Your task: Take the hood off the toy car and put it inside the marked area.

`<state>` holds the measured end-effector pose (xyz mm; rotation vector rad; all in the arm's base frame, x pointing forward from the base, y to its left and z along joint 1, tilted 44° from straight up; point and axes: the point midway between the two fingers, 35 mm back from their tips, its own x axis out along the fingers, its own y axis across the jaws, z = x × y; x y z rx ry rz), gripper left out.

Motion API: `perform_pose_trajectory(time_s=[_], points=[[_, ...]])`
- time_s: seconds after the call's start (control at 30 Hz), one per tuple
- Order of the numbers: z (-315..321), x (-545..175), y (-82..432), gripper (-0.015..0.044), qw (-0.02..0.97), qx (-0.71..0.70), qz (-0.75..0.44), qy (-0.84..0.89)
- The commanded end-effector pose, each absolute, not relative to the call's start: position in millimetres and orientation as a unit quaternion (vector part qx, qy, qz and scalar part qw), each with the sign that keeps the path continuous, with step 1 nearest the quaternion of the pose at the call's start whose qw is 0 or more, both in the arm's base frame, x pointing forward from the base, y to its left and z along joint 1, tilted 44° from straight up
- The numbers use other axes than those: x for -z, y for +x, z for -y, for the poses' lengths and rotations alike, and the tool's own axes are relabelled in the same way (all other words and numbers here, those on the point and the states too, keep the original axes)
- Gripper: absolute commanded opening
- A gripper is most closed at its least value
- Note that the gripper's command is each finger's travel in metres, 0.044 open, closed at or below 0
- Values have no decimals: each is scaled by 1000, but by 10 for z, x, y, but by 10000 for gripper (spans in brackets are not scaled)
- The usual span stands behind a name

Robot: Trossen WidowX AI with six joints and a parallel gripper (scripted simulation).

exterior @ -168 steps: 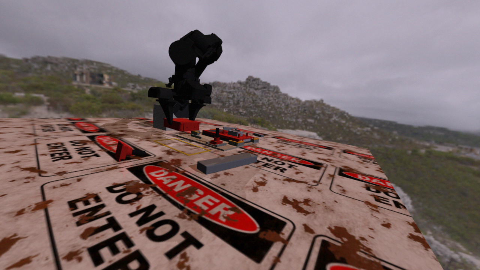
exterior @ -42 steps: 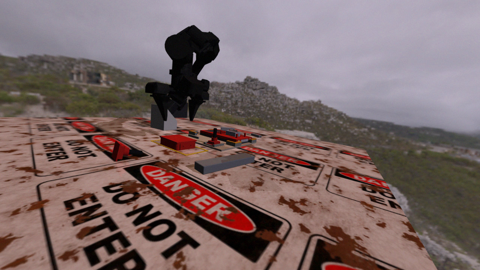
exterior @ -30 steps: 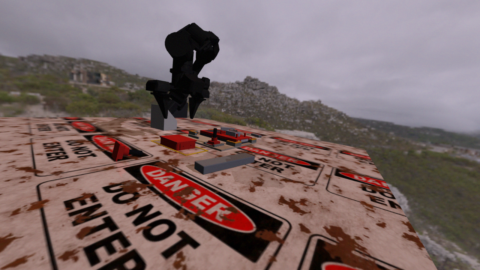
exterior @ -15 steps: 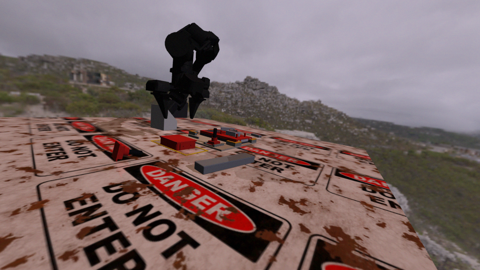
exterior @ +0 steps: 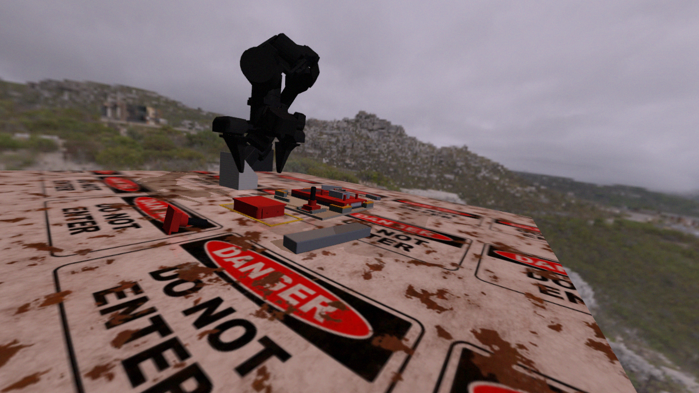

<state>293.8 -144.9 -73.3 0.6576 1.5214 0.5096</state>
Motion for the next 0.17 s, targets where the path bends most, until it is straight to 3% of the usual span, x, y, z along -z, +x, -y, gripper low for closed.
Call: perform_pose_trajectory(time_s=[0.0,0.13], points=[[1451,736,2929,440,646,-225,-671,287],[1451,736,2929,440,646,-225,-671,287]])
